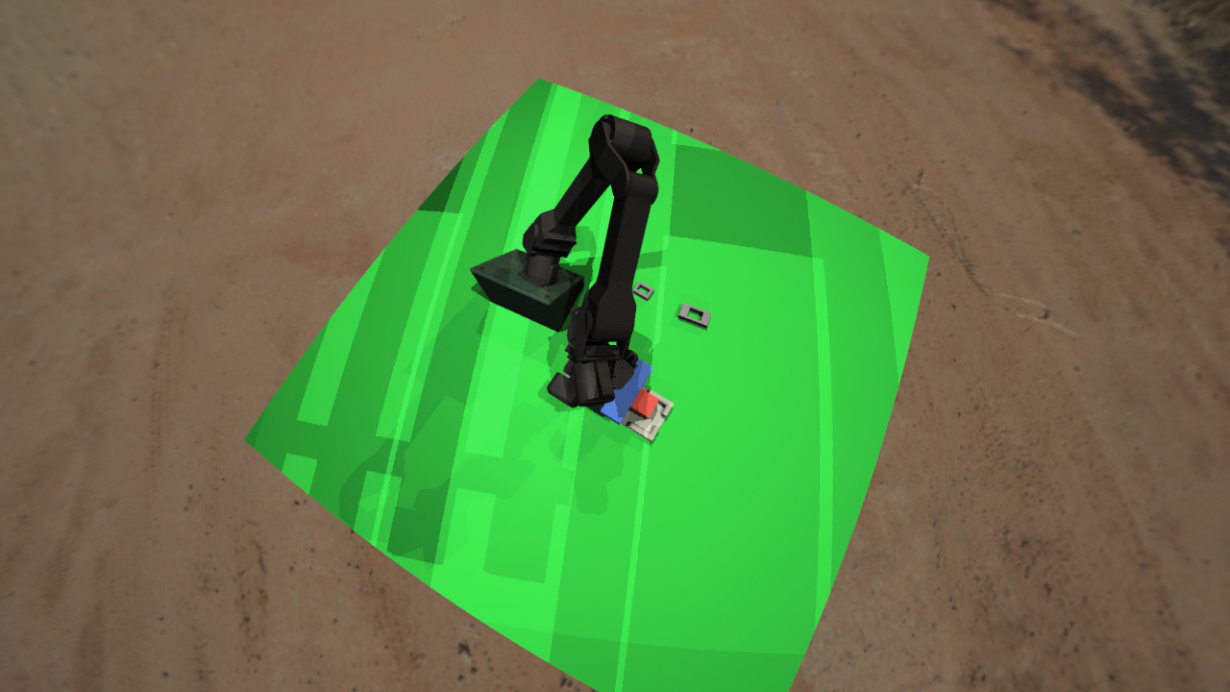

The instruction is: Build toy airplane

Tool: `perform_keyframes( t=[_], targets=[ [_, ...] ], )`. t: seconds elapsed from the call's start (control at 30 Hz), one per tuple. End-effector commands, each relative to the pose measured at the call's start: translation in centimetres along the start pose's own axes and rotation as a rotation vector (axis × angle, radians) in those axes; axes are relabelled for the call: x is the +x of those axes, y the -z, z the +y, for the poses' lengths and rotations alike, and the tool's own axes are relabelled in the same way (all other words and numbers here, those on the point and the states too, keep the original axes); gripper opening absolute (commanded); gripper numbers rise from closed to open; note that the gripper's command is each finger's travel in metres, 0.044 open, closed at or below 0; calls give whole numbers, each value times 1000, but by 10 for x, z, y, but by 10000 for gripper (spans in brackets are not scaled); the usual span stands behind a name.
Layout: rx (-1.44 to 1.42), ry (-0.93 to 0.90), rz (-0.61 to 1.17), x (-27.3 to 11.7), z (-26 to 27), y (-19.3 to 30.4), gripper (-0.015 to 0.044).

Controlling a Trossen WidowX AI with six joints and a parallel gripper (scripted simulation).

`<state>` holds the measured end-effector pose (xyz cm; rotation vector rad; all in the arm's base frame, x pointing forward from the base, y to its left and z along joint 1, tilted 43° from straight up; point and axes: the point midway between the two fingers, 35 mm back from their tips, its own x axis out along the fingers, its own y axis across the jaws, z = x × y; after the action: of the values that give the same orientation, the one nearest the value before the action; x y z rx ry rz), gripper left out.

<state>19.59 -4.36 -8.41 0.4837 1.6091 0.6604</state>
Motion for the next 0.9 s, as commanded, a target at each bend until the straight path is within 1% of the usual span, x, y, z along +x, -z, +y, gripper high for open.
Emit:
perform_keyframes(
  t=[0.0,0.1,0.33,0.37,0.5,0.83,0.87],
  targets=[
    [4,-2,-2,2,0,0,65],
    [4,-2,-2,2,0,0,65],
    [0,1,0,1,0,0,18],
    [0,1,0,1,0,0,0],
    [0,1,0,1,0,0,0],
    [0,1,0,1,0,0,260],
    [0,1,0,1,0,0,260]
  ],
)
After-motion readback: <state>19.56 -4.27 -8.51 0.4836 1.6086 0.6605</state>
